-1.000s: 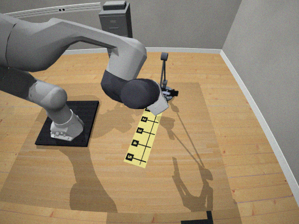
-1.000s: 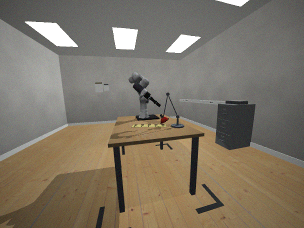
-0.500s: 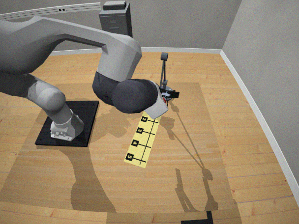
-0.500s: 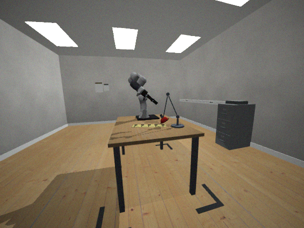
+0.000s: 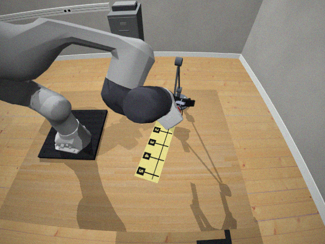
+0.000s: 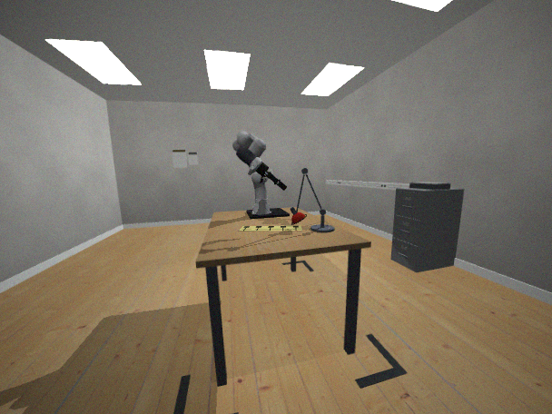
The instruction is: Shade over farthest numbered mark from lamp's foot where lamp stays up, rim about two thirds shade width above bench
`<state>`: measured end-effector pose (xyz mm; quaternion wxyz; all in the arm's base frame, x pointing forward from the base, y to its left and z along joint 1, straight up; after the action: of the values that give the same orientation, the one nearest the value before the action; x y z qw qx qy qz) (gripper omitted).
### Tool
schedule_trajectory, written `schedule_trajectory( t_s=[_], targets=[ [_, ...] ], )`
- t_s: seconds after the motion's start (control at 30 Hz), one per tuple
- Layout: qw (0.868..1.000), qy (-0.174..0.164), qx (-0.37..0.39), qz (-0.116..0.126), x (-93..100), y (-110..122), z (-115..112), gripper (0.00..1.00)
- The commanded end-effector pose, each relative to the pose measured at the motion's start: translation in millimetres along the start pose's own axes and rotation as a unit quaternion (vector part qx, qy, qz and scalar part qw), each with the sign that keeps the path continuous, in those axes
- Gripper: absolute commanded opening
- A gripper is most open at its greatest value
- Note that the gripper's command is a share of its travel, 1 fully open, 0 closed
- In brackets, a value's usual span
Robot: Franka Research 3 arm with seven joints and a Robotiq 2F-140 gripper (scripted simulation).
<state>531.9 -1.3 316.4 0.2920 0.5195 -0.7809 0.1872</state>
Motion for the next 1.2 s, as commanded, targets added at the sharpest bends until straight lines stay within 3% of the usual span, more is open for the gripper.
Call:
schedule_trajectory(
  t_s=[0.0,1.0,1.17],
  targets=[
    [1.000,0.000,0.001,0.002,-0.2,-1,0,1.00],
    [1.000,0.000,0.000,0.000,0.0,0,0,1.00],
    [1.000,0.001,-0.001,-0.002,-13.9,2,0,1.00]
  ],
)
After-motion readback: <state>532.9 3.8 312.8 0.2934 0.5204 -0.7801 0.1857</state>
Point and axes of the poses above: the point where the finger pads meet when closed, its own x axis back along the fingers, its own y axis across the jaws, z = x × y, the point moved 7 cm from there along x, back along the fingers, and after that the axes turned 4 degrees about -x, right-handed, at the moved point
